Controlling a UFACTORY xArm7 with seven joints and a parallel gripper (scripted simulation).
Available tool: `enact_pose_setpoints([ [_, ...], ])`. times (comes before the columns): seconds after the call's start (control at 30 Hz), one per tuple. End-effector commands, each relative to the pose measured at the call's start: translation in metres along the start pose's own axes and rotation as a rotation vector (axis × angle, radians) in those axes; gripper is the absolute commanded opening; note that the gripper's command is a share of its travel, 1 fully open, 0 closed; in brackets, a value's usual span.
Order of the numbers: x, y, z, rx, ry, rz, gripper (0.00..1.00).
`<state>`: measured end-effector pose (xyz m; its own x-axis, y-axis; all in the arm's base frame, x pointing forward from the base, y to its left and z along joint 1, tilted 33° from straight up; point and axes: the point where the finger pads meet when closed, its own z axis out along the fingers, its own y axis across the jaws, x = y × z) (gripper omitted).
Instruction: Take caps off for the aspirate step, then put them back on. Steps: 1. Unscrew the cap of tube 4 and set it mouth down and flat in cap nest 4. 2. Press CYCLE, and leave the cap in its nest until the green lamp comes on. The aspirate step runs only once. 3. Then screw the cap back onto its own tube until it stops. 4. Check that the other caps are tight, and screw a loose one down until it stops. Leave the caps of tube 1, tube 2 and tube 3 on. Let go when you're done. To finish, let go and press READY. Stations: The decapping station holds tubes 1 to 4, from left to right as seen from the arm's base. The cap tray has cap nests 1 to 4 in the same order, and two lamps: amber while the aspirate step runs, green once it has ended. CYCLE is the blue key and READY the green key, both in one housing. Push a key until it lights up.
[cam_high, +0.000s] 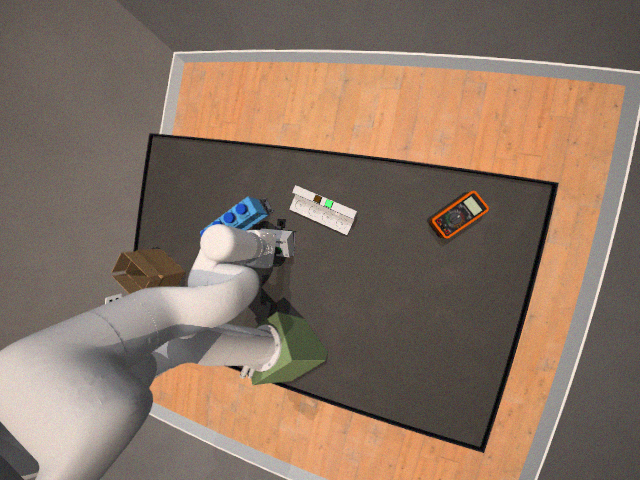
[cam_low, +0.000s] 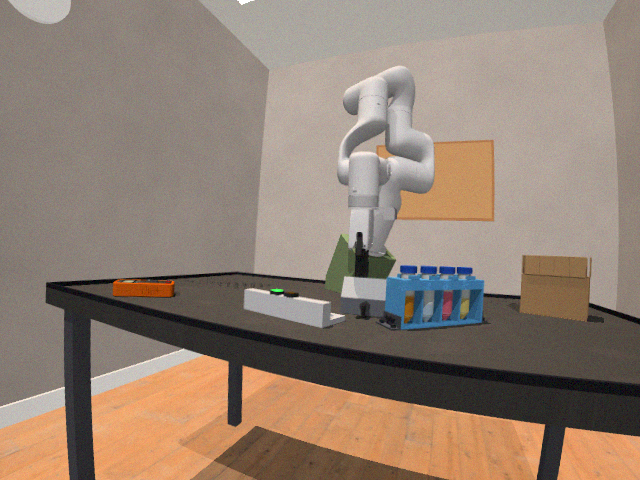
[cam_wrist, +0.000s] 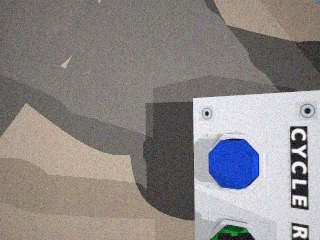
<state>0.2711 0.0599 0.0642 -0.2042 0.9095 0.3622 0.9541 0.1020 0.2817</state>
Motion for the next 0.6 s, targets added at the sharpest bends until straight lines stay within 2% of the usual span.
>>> enact_pose_setpoints([
  [0.0, -0.0005, 0.0011, 0.0008, -0.002, -0.001, 0.0, 0.0],
  [0.57, -0.0005, 0.0018, 0.0058, -0.002, -0.001, 0.0, 0.0],
])
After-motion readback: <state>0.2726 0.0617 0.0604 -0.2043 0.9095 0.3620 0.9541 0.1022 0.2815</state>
